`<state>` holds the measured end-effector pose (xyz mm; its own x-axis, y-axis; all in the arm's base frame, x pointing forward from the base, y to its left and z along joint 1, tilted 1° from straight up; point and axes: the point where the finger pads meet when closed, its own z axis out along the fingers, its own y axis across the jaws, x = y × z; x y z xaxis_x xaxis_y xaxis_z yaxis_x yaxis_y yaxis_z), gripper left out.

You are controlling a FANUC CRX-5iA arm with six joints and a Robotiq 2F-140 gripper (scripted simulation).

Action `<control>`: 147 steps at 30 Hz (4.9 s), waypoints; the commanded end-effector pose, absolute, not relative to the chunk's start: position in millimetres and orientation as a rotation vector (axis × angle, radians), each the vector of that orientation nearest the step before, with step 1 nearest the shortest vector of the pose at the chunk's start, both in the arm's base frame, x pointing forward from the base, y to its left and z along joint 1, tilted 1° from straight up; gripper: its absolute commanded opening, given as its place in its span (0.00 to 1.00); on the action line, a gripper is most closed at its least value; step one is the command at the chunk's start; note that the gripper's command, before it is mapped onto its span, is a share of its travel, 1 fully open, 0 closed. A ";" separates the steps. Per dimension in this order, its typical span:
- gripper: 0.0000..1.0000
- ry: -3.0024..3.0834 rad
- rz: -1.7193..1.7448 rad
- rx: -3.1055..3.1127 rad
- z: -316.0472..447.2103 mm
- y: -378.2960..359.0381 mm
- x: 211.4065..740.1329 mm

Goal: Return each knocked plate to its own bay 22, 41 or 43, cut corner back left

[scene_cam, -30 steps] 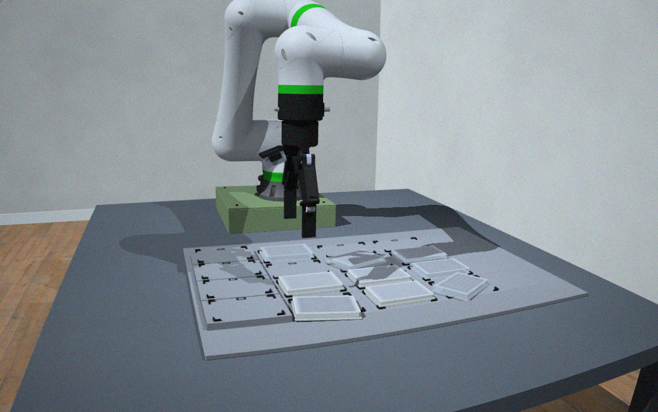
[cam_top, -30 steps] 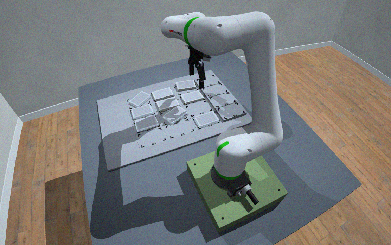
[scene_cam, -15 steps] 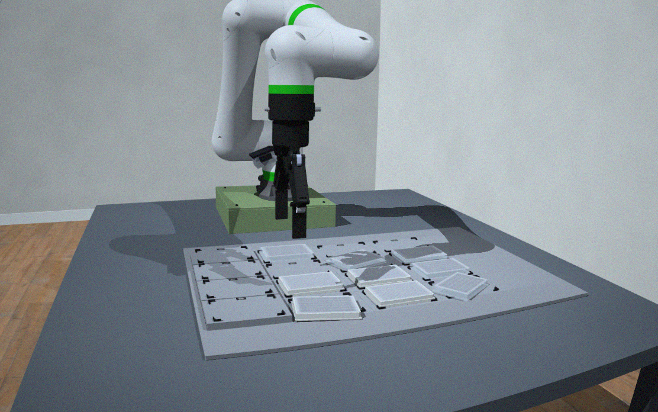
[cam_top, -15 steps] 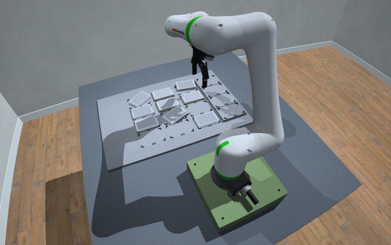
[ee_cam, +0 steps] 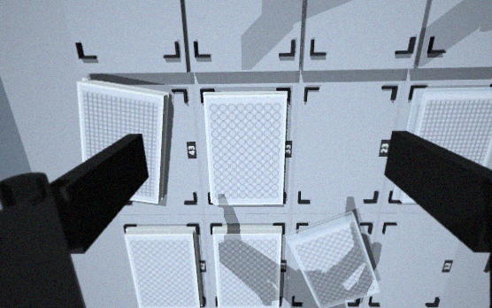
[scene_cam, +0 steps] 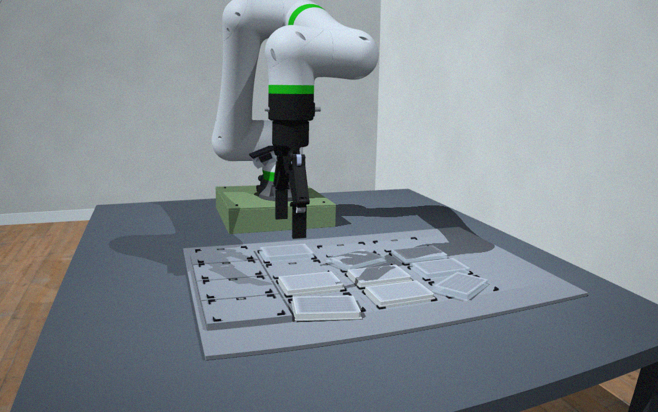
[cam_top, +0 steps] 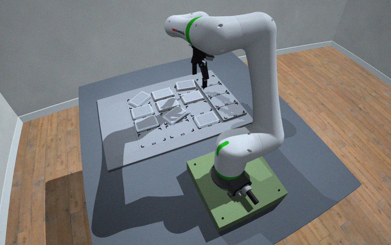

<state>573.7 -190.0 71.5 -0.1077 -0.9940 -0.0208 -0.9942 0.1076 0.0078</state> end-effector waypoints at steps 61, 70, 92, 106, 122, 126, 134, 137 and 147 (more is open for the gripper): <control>1.00 2.329 0.028 -2.091 71.9 -201.8 680.6; 1.00 2.330 0.028 -2.091 71.9 -201.8 680.5; 1.00 2.330 0.028 -2.091 71.9 -201.8 680.5; 1.00 2.329 0.028 -2.091 72.4 -178.0 683.2; 1.00 2.329 0.029 -2.091 73.6 -122.3 689.2; 1.00 2.329 0.029 -2.091 73.9 -106.4 690.9; 1.00 2.329 0.029 -2.091 74.4 -82.5 693.5; 1.00 2.329 0.029 -2.091 74.6 -70.6 694.8; 1.00 2.329 0.029 -2.090 75.3 -38.7 698.3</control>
<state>696.8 -46.8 73.9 -0.1079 -0.9939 -0.0214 -0.9941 0.1078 0.0078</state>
